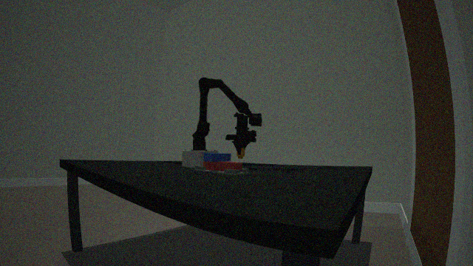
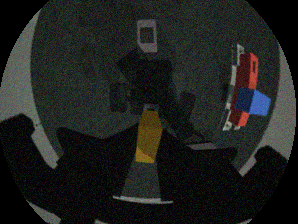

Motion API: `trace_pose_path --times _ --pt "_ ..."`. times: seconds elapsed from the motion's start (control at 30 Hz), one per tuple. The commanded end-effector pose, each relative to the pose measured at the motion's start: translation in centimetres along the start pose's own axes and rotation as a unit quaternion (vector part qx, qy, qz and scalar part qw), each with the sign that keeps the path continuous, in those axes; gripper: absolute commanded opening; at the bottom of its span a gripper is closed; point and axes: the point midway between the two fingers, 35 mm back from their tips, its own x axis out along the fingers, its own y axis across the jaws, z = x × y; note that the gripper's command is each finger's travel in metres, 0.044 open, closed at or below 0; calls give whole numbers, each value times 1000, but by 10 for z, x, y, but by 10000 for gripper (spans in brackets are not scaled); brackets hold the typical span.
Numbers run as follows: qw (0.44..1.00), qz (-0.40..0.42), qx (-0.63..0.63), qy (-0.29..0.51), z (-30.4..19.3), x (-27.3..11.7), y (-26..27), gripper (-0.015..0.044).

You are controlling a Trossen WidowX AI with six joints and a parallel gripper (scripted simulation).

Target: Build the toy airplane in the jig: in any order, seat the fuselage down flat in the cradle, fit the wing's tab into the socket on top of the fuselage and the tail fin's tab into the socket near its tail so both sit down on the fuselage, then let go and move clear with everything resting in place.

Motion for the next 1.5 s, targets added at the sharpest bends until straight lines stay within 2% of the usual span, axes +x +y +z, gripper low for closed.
trace_pose_path --times 0.0,0.73,1.47 --pt "1000 5 2 -4 2 -14 2 0" --pt "1000 8 2 -8 -5 -81 -4 0" --pt "1000 16 13 -12 32 -76 -25 0"
